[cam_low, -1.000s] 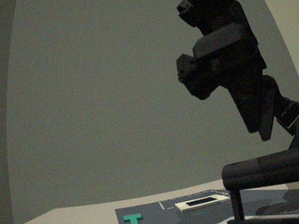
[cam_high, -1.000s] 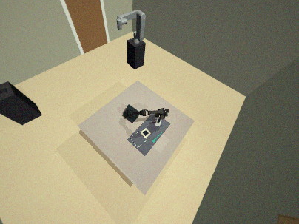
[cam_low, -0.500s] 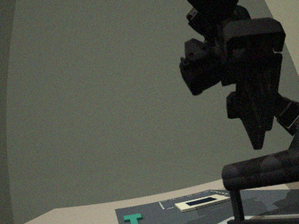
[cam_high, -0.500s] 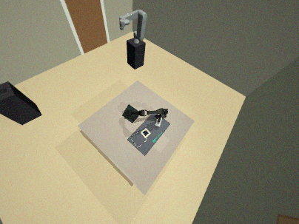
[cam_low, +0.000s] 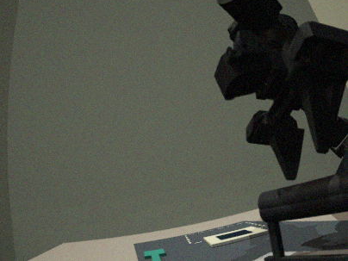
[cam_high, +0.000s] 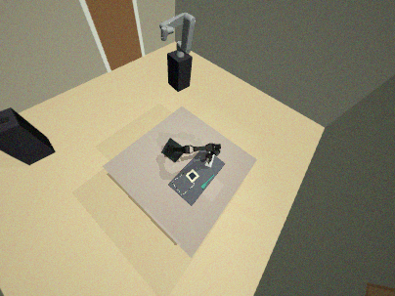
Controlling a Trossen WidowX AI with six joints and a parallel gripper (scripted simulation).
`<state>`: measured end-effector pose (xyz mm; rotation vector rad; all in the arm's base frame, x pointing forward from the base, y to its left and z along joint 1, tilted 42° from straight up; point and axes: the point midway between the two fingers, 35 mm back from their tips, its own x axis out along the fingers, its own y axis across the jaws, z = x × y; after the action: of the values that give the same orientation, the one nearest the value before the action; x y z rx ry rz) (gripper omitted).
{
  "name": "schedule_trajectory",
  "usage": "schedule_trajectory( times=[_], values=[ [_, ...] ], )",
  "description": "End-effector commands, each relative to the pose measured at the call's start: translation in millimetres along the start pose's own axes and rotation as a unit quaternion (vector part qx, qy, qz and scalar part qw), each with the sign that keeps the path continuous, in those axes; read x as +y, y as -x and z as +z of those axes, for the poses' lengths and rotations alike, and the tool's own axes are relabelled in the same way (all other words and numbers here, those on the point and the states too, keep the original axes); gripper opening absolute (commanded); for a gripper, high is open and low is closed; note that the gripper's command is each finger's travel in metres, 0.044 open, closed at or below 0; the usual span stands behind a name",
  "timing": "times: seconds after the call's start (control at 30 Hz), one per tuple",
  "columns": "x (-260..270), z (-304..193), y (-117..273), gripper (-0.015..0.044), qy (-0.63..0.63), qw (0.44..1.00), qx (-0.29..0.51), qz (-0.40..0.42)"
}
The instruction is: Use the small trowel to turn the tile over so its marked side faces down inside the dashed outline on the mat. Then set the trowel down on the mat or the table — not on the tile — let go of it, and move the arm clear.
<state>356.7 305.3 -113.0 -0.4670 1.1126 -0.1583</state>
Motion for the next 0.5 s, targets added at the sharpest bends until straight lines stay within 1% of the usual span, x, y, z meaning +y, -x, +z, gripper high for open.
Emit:
schedule_trajectory(
  times=[0.0, 0.23, 0.47],
  values=[
    [-1.4, -0.1, -0.4, 0.0300, 0.064, 0.998, -0.015, 0.007],
    [-2.7, -2.6, -2.2, 0.0300, 0.177, 0.983, -0.043, 0.018],
    [-5.4, -5.9, -2.9, 0.0300, 0.286, 0.955, -0.073, 0.021]
  ],
)
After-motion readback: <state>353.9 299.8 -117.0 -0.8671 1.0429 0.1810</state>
